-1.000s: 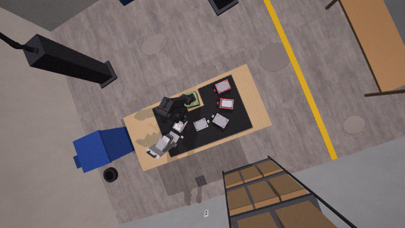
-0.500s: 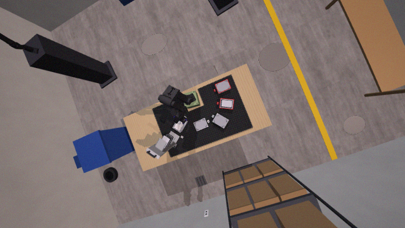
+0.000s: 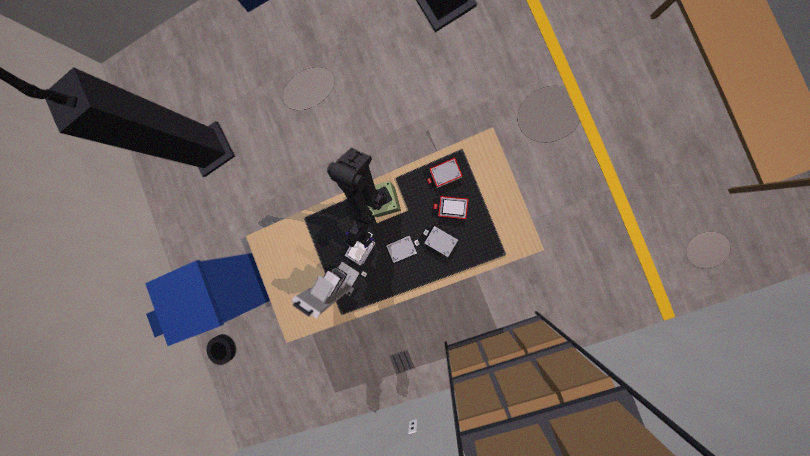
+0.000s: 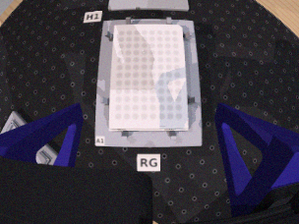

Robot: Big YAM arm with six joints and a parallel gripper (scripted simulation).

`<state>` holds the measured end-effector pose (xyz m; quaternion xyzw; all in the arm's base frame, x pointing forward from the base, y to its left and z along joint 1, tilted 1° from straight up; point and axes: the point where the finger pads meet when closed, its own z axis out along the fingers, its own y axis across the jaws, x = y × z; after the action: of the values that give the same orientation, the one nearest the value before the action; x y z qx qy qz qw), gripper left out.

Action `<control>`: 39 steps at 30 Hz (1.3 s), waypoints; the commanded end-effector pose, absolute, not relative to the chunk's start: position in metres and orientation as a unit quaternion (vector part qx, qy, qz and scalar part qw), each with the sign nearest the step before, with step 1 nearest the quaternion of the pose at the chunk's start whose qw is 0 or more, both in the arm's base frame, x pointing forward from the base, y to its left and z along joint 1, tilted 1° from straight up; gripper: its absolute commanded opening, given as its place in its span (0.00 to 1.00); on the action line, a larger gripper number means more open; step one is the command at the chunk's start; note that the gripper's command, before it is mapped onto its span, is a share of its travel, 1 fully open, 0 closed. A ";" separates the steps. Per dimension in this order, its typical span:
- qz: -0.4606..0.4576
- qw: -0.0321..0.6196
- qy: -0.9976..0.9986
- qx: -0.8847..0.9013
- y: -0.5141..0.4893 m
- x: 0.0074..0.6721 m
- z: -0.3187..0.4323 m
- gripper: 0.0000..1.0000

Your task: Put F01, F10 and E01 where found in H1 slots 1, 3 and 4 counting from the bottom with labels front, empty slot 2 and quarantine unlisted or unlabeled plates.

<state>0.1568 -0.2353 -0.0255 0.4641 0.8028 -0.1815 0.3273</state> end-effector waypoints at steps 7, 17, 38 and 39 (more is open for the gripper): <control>-0.195 0.351 0.792 0.460 -0.257 0.169 0.014 1.00; -0.197 0.355 0.791 0.457 -0.259 0.170 0.049 1.00; -0.200 0.359 0.789 0.457 -0.258 0.168 0.110 1.00; -0.199 0.359 0.789 0.456 -0.258 0.168 0.110 1.00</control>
<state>0.1568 -0.2372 0.0681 0.4642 0.8012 -0.1823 0.3307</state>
